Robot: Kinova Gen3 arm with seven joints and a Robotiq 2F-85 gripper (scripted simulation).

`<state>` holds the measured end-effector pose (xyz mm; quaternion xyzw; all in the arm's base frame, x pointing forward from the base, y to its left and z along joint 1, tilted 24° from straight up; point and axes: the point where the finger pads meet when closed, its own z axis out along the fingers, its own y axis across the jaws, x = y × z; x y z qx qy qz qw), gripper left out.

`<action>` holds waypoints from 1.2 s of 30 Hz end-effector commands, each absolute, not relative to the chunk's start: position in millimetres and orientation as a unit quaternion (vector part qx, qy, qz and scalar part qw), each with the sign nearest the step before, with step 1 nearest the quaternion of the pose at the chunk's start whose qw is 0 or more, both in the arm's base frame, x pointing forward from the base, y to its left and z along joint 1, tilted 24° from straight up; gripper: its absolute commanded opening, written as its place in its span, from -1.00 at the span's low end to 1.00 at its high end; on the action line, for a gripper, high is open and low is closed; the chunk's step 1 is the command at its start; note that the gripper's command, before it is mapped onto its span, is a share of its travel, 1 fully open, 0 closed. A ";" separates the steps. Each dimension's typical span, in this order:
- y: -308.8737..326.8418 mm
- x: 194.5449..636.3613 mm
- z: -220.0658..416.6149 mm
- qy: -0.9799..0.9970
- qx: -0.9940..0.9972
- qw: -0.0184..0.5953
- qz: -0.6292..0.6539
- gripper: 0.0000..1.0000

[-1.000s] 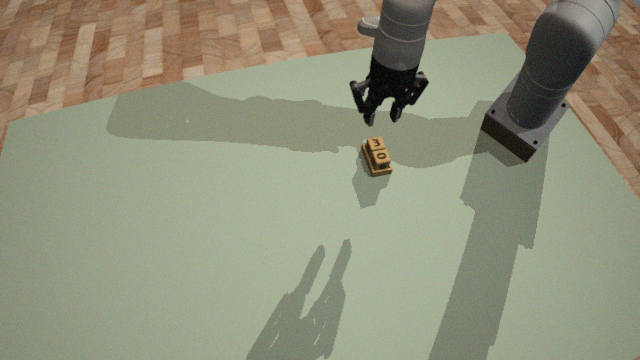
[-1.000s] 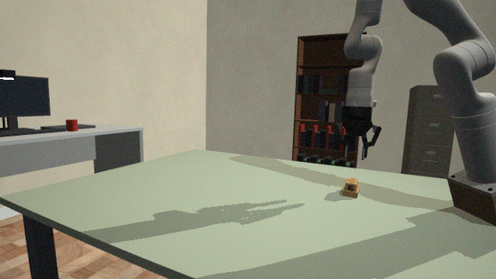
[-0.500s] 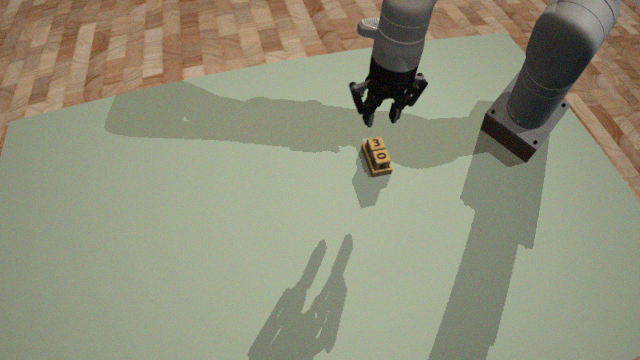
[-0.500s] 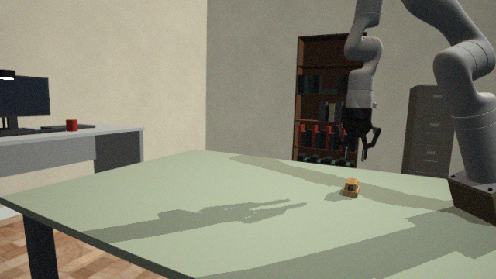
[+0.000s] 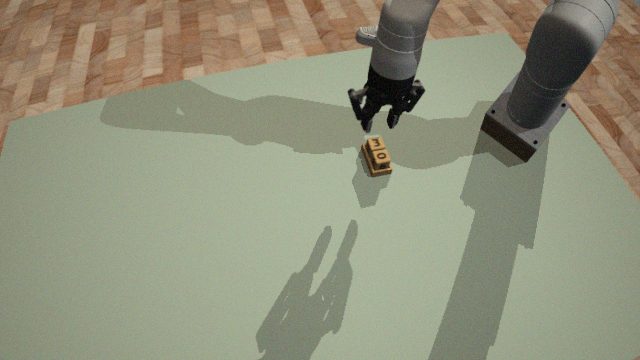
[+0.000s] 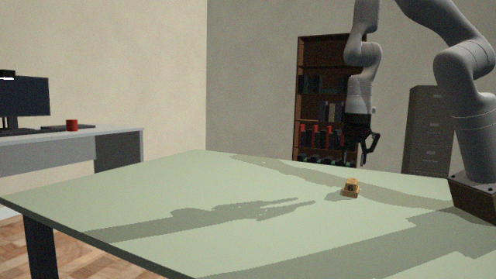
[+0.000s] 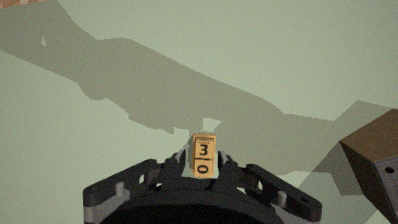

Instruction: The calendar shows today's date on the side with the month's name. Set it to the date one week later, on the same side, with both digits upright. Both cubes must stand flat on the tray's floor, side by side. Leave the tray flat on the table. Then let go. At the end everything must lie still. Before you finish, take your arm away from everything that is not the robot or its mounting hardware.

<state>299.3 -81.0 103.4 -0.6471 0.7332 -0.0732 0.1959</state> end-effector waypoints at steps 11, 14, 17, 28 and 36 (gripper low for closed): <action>-73.3 304.7 83.8 0.735 -0.645 0.198 -0.067 -0.07; -73.0 306.3 80.0 0.735 -0.645 0.198 -0.067 -0.07; -73.0 307.6 76.8 0.736 -0.644 0.198 -0.067 -0.07; -73.1 310.0 71.2 0.737 -0.643 0.198 -0.068 -0.07; -73.0 310.3 70.5 0.737 -0.643 0.198 -0.068 -0.07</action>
